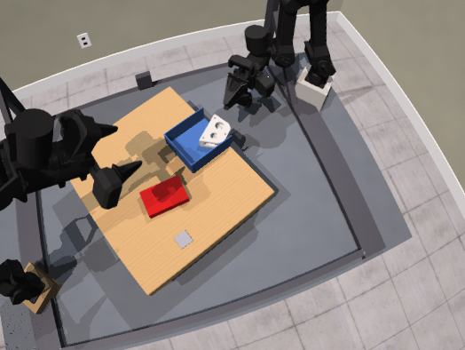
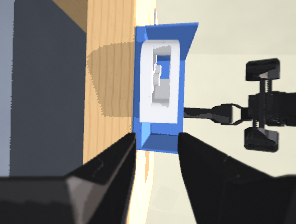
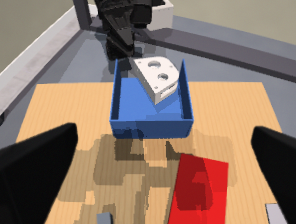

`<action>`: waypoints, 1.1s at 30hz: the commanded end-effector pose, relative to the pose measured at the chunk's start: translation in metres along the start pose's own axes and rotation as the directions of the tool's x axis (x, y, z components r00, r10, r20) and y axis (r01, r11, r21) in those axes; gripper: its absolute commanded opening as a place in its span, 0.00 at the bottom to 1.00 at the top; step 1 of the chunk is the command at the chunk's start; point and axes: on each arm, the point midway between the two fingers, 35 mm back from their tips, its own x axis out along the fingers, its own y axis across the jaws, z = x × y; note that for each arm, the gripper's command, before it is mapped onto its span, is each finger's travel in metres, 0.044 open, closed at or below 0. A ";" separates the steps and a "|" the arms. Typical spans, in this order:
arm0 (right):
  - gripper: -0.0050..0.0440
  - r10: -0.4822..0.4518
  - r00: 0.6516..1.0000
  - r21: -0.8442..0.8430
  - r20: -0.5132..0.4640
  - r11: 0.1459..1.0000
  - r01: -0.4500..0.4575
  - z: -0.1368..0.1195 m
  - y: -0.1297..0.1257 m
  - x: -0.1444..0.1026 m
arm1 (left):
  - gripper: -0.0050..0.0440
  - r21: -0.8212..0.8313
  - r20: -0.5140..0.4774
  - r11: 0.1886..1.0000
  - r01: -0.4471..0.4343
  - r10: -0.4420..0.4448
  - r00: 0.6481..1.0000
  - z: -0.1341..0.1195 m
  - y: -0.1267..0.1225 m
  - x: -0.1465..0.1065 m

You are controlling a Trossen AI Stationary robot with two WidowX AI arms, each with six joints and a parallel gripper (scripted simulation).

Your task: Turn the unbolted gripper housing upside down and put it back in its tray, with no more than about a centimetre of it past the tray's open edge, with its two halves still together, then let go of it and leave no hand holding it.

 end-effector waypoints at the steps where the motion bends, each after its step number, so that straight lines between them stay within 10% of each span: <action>1: 0.99 -0.004 1.000 0.002 0.025 1.000 0.004 0.008 -0.001 -0.006 | 0.15 -0.017 0.001 1.000 0.006 -0.006 1.000 0.002 -0.002 0.004; 33: 0.99 -0.004 1.000 0.002 0.025 1.000 0.004 0.008 -0.001 -0.006 | 0.10 -0.069 0.006 0.998 0.007 -0.007 1.000 0.031 -0.003 0.029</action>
